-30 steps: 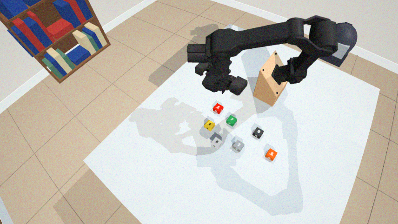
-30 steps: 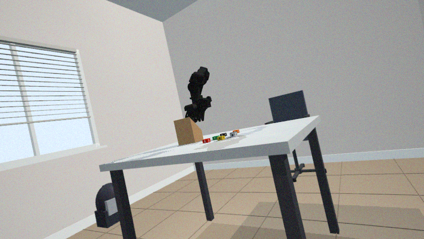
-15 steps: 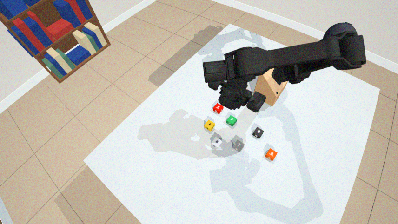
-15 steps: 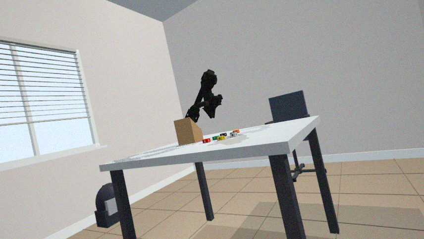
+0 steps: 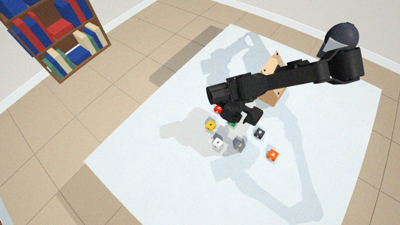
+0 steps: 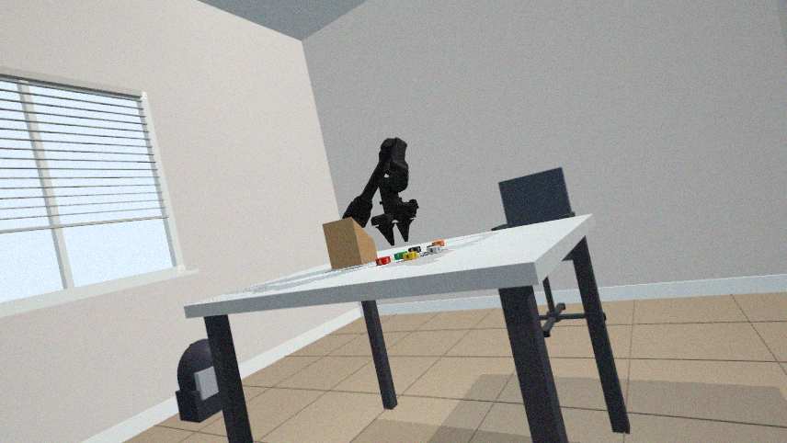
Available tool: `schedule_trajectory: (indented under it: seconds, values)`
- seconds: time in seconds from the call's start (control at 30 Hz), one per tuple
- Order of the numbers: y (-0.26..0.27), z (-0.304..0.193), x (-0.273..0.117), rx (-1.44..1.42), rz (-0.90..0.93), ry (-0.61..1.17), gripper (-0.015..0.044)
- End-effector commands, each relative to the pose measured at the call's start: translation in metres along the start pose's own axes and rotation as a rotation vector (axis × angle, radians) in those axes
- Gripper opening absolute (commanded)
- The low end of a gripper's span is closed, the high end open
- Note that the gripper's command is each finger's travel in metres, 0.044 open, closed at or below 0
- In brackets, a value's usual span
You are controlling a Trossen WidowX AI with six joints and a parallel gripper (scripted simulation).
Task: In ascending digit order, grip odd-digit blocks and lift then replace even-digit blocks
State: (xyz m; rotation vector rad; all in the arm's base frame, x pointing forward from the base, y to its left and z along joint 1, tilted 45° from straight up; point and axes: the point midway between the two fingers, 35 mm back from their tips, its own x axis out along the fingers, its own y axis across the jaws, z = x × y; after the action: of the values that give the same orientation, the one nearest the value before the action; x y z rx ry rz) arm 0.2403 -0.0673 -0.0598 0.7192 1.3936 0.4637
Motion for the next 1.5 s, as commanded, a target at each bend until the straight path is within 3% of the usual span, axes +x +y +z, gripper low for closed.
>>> schedule_trajectory:
  seconds: [0.0,0.73,1.1,1.47]
  values:
    - [0.001,-0.001,0.007,0.005,0.005,0.001,0.0400]
    - [0.002,-0.001,0.040,0.005,0.007,0.001,0.0400]
    - [0.002,-0.001,0.040,0.005,0.007,0.001,0.0120]
    - [0.002,-0.001,0.040,0.005,0.007,0.001,0.0120]
